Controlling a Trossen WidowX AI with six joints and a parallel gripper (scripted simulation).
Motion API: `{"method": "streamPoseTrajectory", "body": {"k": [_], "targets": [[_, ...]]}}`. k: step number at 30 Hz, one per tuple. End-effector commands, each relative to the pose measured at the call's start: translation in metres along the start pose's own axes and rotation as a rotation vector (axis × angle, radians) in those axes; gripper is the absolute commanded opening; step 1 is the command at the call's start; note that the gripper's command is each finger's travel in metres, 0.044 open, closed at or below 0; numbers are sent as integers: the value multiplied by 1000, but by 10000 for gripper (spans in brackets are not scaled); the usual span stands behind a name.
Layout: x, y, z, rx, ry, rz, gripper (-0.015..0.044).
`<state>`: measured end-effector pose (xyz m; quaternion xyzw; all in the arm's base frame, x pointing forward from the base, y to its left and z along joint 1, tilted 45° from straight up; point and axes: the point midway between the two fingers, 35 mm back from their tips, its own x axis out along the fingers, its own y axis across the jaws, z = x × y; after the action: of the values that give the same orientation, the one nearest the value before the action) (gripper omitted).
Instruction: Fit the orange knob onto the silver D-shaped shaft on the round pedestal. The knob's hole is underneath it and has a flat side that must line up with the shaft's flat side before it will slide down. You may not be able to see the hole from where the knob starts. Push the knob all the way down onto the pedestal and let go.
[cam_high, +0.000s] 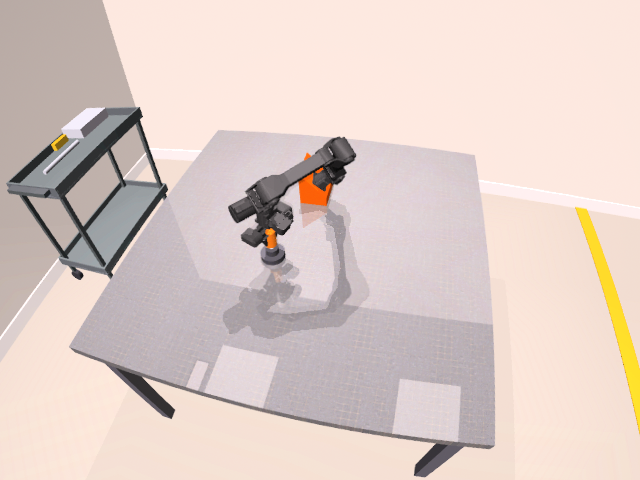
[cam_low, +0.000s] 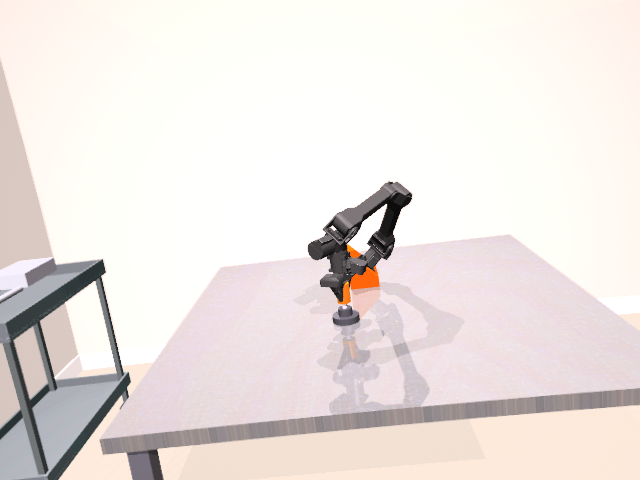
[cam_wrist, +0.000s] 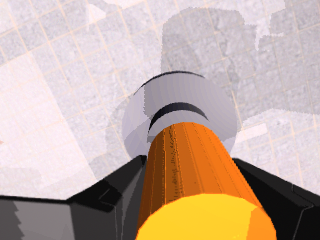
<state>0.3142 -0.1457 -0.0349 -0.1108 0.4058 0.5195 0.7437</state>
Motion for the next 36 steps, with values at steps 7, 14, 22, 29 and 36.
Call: {"method": "streamPoseTrajectory", "body": {"k": [7,14,22,29,36], "targets": [[0,0,0,-196,-1,-4,0],[2,0,0,-196,-1,-4,0],[3,-1,0,-196,-1,-4,0],[-2,-1,0,-196,-1,-4,0],[-2,-1,1,-363,0,-5,0]]}}
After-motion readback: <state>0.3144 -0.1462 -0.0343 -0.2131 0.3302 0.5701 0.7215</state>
